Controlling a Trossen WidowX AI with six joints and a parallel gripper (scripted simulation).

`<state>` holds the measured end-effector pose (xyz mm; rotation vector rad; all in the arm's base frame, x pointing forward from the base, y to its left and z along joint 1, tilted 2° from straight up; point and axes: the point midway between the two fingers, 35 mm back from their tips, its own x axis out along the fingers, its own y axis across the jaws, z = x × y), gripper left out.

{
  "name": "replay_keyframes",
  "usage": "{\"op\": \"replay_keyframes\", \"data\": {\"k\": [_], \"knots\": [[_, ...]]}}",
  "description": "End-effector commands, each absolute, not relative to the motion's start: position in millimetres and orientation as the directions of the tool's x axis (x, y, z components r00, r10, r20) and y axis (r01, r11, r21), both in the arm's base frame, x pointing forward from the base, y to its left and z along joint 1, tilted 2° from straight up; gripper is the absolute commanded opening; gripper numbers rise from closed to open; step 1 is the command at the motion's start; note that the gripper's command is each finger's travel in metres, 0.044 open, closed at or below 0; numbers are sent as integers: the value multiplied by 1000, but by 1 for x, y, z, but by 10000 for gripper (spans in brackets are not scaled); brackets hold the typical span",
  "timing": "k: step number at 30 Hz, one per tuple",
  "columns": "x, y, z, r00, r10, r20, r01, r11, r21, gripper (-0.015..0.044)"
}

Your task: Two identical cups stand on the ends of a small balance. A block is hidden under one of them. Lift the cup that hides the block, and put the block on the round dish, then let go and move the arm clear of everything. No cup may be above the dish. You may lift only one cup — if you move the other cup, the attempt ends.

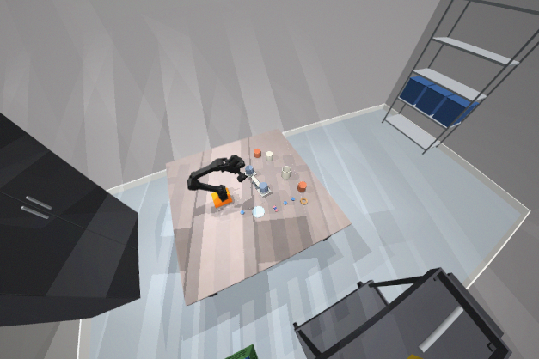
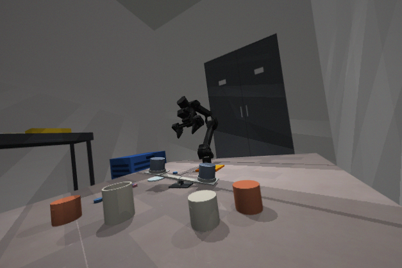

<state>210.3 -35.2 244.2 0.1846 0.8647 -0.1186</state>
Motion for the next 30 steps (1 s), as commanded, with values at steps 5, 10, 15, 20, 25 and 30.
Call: {"op": "replay_keyframes", "data": {"k": [5, 10, 15, 20, 25, 30], "knots": [[230, -26, 240, 564, 11, -826, 347, 904, 249, 440], [244, -18, 234, 505, 35, -862, 466, 830, 306, 440], [258, -9, 227, 442, 53, -896, 587, 738, 333, 440], [271, 2, 218, 375, 64, -925, 702, 632, 329, 440], [285, 15, 208, 305, 69, -950, 807, 511, 296, 440], [297, 29, 196, 233, 66, -970, 893, 381, 240, 440]]}}
